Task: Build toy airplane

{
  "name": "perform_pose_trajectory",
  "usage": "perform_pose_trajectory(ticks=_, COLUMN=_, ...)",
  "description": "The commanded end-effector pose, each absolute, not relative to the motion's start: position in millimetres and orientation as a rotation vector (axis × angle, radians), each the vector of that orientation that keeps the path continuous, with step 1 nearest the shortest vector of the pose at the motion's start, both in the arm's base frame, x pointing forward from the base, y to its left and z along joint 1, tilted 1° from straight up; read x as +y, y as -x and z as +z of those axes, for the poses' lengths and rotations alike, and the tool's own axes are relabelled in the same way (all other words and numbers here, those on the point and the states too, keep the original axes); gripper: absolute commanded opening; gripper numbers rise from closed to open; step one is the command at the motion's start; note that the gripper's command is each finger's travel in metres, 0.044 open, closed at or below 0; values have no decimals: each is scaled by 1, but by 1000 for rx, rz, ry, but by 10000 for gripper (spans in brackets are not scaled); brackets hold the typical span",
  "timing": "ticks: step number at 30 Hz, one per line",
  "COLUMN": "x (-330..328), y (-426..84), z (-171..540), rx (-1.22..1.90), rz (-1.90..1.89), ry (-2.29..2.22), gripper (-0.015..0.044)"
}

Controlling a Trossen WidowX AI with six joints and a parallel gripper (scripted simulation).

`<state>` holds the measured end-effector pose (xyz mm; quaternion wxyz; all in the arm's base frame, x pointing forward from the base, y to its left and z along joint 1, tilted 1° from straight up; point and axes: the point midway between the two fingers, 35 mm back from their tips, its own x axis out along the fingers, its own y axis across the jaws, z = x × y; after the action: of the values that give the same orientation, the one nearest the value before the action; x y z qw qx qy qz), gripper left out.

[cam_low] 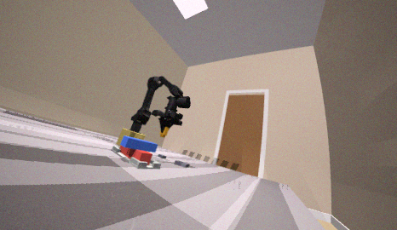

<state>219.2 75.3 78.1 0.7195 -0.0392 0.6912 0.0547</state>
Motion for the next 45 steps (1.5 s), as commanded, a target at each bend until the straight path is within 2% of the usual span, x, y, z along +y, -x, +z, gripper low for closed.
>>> perform_pose_trajectory(ticks=1, x=66, y=-223, z=74, rx=1532, rz=109, ry=73, gripper=0)
perform_pose_trajectory(ticks=23, x=-1, y=-239, z=59, rx=1536, rz=105, ry=83, gripper=0)
perform_pose_trajectory(ticks=45, x=-72, y=-233, z=44, rx=1541, rz=109, ry=95, gripper=0)
